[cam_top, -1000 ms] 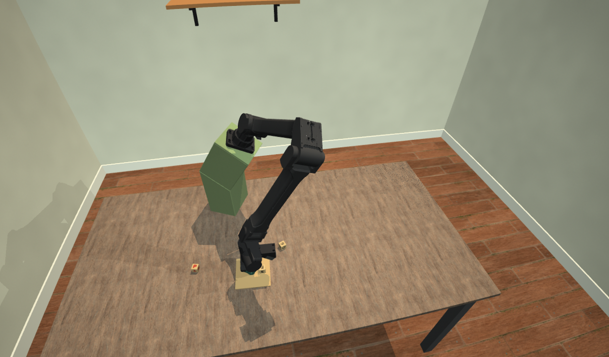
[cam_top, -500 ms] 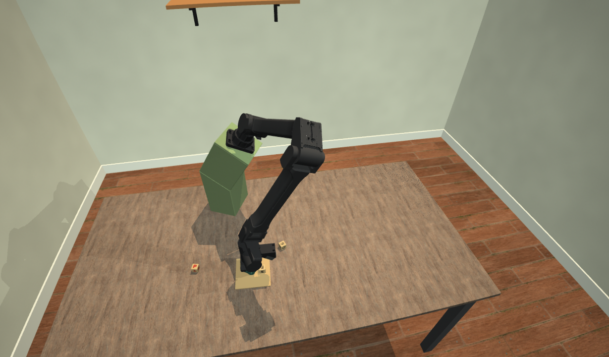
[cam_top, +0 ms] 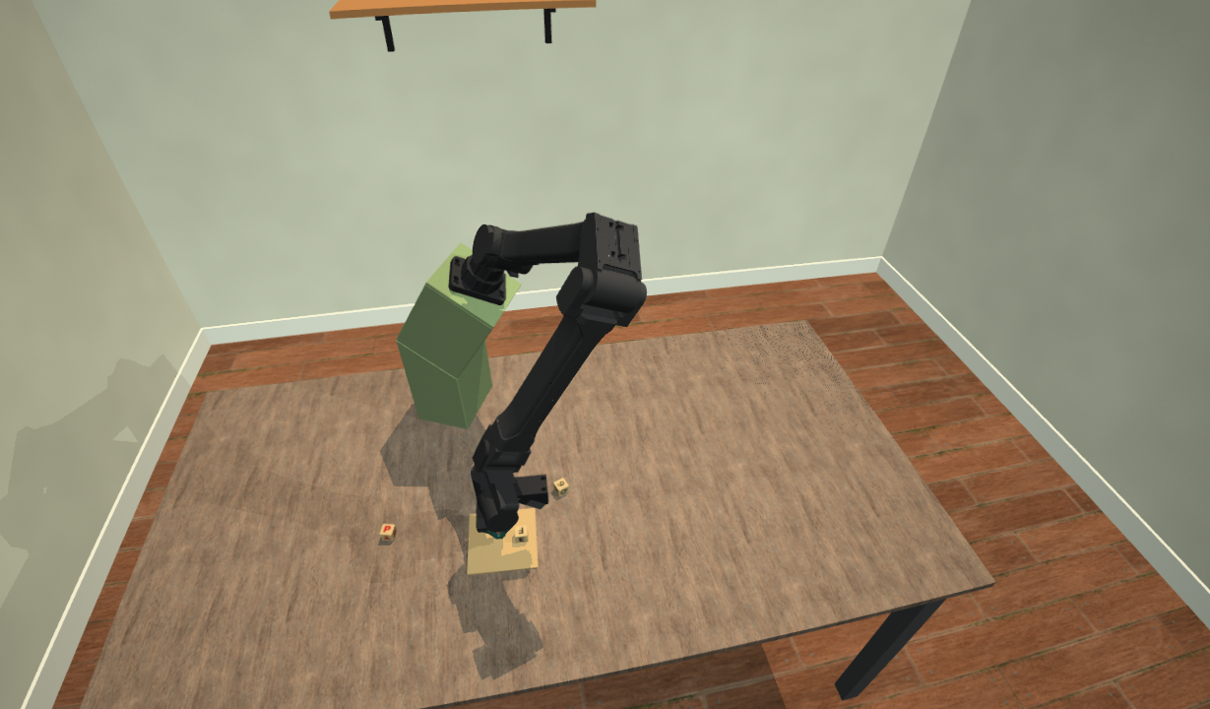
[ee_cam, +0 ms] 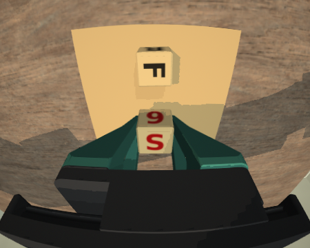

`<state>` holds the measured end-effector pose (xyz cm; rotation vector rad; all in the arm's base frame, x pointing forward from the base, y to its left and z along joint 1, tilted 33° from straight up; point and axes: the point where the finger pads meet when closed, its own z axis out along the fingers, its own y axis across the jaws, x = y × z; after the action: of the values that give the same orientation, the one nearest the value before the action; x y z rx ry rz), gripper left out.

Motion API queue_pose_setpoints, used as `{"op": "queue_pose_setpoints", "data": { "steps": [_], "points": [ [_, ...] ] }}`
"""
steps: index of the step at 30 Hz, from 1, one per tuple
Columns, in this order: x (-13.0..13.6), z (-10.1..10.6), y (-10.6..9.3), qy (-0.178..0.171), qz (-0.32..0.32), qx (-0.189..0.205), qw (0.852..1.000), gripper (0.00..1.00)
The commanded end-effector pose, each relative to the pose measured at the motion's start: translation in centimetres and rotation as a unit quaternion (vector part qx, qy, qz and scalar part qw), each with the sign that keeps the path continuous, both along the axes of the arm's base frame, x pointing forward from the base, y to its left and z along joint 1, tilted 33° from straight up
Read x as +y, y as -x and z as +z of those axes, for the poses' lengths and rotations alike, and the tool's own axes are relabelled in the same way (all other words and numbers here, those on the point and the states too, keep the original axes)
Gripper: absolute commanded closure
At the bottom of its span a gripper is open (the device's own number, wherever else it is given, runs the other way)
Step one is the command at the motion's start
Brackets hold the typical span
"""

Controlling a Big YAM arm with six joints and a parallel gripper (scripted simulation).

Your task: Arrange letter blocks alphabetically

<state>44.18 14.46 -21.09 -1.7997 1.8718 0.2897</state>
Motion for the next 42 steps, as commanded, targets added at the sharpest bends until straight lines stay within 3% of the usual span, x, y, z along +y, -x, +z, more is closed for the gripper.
{"op": "queue_pose_setpoints", "data": {
  "steps": [1, 6, 10, 14, 15, 23, 29, 31, 32, 35, 42],
  "points": [
    [-2.2, 3.0, 0.1, 0.001, -0.003, -0.008, 1.000, 0.80],
    [-3.9, 5.9, 0.7, 0.001, -0.003, -0.010, 1.000, 0.80],
    [-4.5, 7.0, 1.0, 0.001, -0.003, -0.010, 1.000, 0.80],
    [-4.0, 6.7, 1.5, 0.002, 0.004, -0.005, 1.000, 0.80],
    [-3.5, 5.6, 2.4, 0.003, 0.010, 0.008, 1.000, 0.80],
    [-3.6, 6.9, 1.1, 0.002, 0.007, -0.011, 1.000, 0.80],
    [-5.0, 5.6, 1.3, -0.019, -0.086, 0.049, 0.995, 0.80],
    [-5.0, 5.6, 1.3, -0.019, -0.086, 0.049, 0.995, 0.80],
    [-5.1, 6.2, 0.9, -0.027, -0.110, 0.054, 0.992, 0.80],
    [-5.6, 5.4, 1.0, -0.048, -0.196, 0.109, 0.973, 0.80],
    [-7.0, 5.0, 0.7, -0.085, -0.320, 0.182, 0.926, 0.80]
  ]
}}
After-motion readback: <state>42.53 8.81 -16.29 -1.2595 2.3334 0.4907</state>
